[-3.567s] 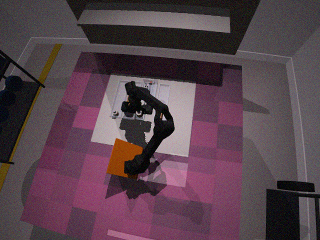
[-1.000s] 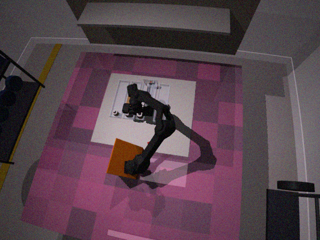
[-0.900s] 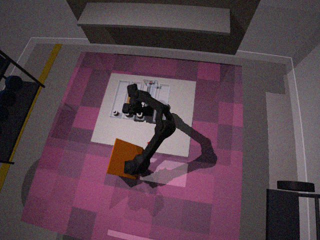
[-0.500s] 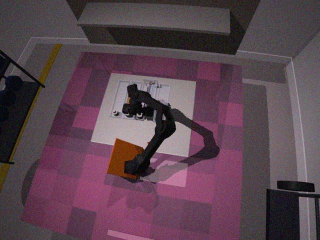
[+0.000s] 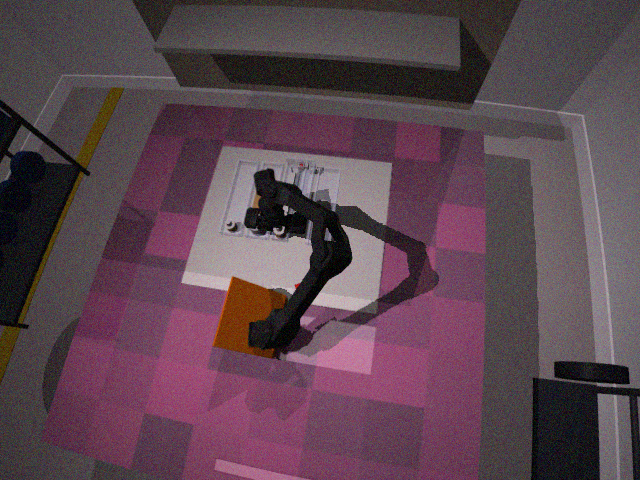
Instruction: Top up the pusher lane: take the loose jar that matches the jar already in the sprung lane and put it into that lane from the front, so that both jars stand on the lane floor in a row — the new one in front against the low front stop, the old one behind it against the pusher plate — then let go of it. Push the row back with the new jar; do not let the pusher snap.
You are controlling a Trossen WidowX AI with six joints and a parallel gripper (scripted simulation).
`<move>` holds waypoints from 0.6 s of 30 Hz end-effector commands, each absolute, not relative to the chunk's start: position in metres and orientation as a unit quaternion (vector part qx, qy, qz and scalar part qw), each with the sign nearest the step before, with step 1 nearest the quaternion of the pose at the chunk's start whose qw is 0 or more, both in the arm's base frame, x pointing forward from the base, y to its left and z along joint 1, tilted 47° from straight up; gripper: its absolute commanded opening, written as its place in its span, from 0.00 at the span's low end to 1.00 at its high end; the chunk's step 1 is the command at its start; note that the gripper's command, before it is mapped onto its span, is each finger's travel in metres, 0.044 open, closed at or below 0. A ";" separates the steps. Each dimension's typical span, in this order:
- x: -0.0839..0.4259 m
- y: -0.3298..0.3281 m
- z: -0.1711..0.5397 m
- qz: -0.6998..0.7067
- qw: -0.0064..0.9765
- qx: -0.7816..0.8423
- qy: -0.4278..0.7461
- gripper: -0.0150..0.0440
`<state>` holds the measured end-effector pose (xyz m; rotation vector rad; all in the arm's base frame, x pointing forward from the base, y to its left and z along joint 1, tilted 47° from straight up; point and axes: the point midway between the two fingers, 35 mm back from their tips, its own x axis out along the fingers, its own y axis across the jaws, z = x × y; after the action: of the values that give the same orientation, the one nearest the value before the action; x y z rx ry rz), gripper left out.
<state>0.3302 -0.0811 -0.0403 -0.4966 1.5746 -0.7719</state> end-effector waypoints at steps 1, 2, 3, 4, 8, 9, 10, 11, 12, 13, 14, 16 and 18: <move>0.331 -0.083 -0.039 -0.339 0.615 -0.217 0.678 0.25; 0.331 -0.083 -0.039 -0.339 0.615 -0.217 0.678 0.25; 0.331 -0.083 -0.039 -0.339 0.615 -0.217 0.678 0.25; 0.331 -0.083 -0.039 -0.339 0.615 -0.217 0.678 0.25; 0.330 -0.083 -0.039 -0.339 0.615 -0.217 0.678 0.25; 0.330 -0.083 -0.039 -0.339 0.615 -0.217 0.678 0.25; 0.330 -0.083 -0.039 -0.339 0.615 -0.217 0.678 0.25; 0.329 -0.083 -0.039 -0.339 0.615 -0.217 0.678 0.25; 0.329 -0.083 -0.039 -0.339 0.615 -0.217 0.678 0.25; 0.329 -0.083 -0.039 -0.339 0.615 -0.217 0.678 0.25; 0.329 -0.083 -0.039 -0.339 0.615 -0.217 0.678 0.25; 0.329 -0.083 -0.039 -0.339 0.615 -0.217 0.678 0.25; 0.327 -0.081 -0.040 -0.339 0.615 -0.217 0.678 0.25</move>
<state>0.3283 -0.0809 -0.0404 -0.4957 1.5708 -0.7718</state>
